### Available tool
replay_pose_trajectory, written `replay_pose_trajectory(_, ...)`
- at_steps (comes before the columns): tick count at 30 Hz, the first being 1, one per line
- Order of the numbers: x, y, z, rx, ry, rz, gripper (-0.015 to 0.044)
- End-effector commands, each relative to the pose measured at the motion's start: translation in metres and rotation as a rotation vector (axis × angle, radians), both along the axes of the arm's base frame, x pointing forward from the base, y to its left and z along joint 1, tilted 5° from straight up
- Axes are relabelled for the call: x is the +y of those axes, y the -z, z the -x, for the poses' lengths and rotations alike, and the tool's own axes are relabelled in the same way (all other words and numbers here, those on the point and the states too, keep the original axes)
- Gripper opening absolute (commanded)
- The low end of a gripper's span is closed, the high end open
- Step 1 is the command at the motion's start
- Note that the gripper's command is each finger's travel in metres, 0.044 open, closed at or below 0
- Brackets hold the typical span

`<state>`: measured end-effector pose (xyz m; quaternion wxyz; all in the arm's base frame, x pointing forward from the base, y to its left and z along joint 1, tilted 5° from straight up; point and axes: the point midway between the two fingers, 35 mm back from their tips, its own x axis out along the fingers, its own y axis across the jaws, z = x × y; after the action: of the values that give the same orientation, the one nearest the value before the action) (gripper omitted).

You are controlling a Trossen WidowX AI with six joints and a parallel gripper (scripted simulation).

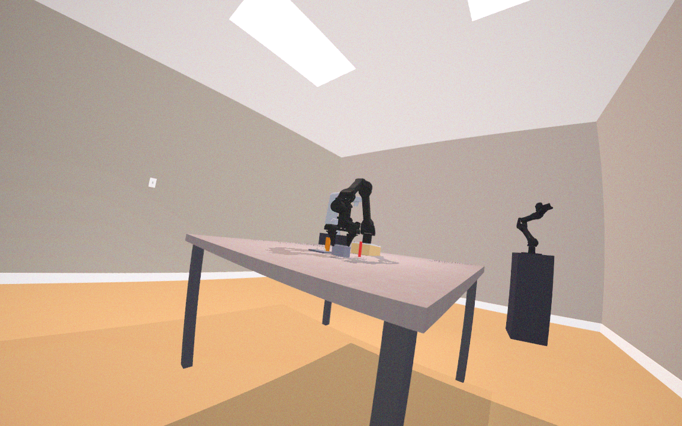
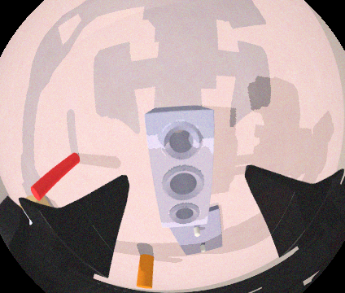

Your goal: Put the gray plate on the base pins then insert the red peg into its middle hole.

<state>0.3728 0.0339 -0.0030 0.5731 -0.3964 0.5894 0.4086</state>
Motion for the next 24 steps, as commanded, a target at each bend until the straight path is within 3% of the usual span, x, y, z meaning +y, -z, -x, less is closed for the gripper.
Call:
replay_pose_trajectory(1,0.0,0.009,0.003,0.013,0.002,-0.003,0.044)
replay_pose_trajectory(20,0.0,0.037,0.006,0.013,0.002,-0.003,0.044)
replay_pose_trajectory(24,0.0,0.037,0.006,0.013,0.002,-0.003,0.0335)
